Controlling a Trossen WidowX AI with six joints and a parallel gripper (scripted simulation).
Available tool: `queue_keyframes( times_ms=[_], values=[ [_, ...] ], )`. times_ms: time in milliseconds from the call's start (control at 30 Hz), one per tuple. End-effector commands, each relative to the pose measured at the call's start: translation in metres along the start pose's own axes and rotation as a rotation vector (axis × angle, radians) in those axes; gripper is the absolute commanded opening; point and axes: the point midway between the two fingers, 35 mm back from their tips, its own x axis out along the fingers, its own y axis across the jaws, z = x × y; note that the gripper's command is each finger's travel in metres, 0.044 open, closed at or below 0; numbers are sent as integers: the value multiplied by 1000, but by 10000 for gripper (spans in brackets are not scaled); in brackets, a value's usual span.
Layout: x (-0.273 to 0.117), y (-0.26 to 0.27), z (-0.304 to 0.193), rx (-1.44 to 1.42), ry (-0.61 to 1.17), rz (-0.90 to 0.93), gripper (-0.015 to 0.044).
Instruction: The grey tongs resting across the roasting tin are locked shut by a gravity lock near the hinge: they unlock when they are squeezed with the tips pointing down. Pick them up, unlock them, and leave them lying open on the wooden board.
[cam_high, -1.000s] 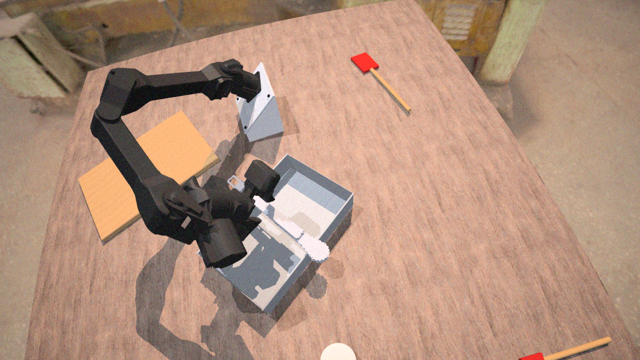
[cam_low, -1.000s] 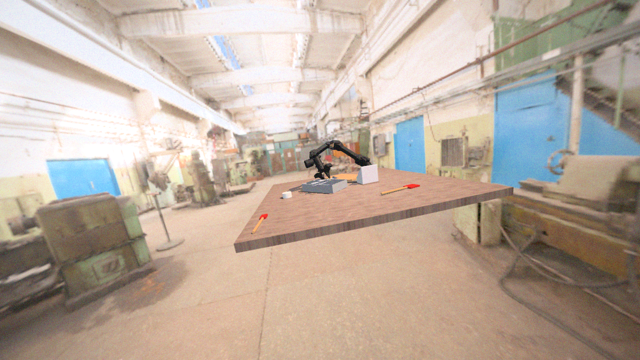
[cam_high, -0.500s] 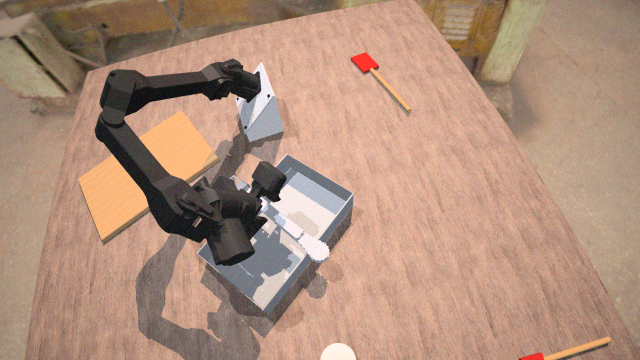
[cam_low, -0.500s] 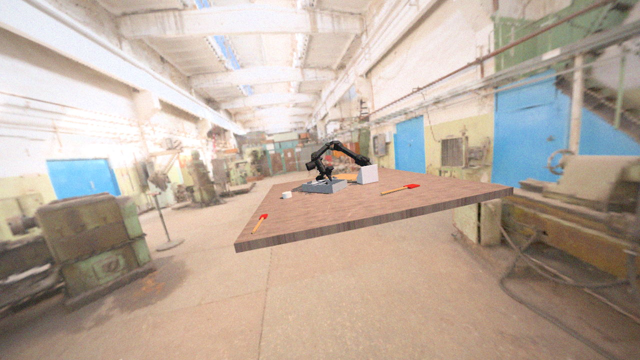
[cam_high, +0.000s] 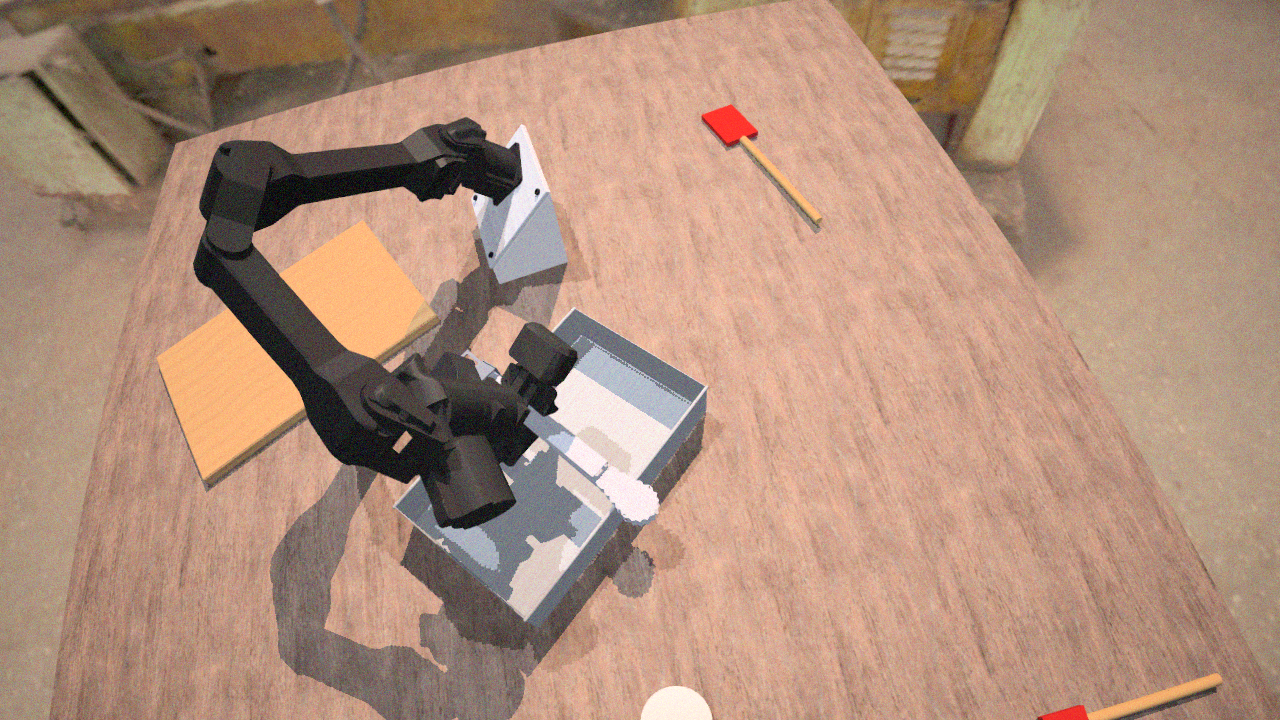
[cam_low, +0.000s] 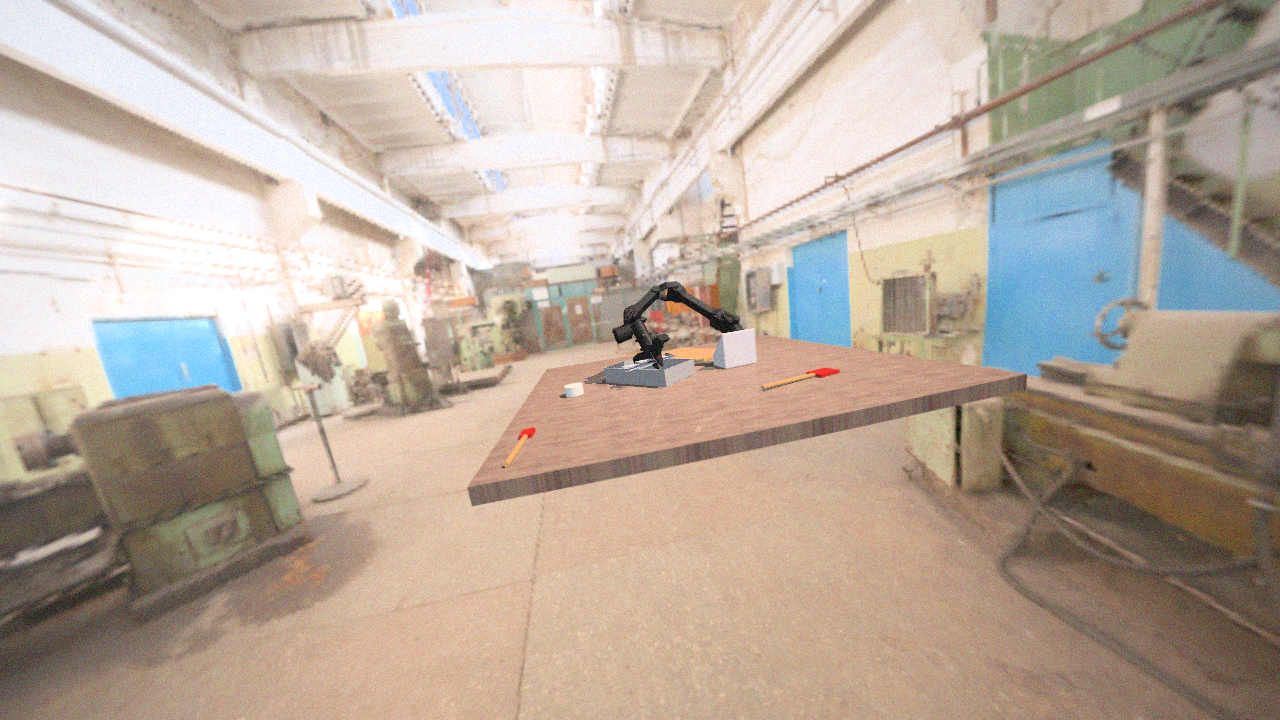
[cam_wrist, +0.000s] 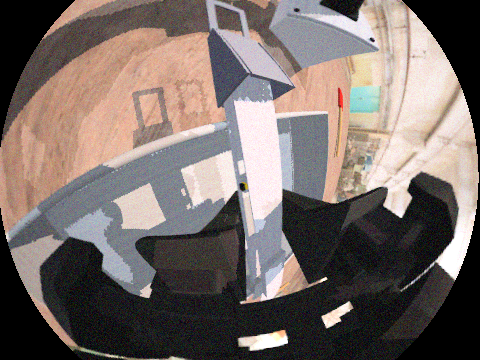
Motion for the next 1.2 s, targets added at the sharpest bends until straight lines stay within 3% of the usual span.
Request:
queue_keyframes(
  times_ms=[0, 133, 367, 600, 967, 1167],
  values=[
    [-1, 0, 0, 1, 1, 1, 56],
    [-1, 0, 0, 1, 1, 1, 30],
    [-8, -4, -1, 0, 1, 0, -150],
    [-67, -39, 0, -6, -3, -1, -150],
    [-66, -38, 0, -7, -5, 14, -150],
    [-63, -35, 0, -11, -15, 170, -150]
  ],
)
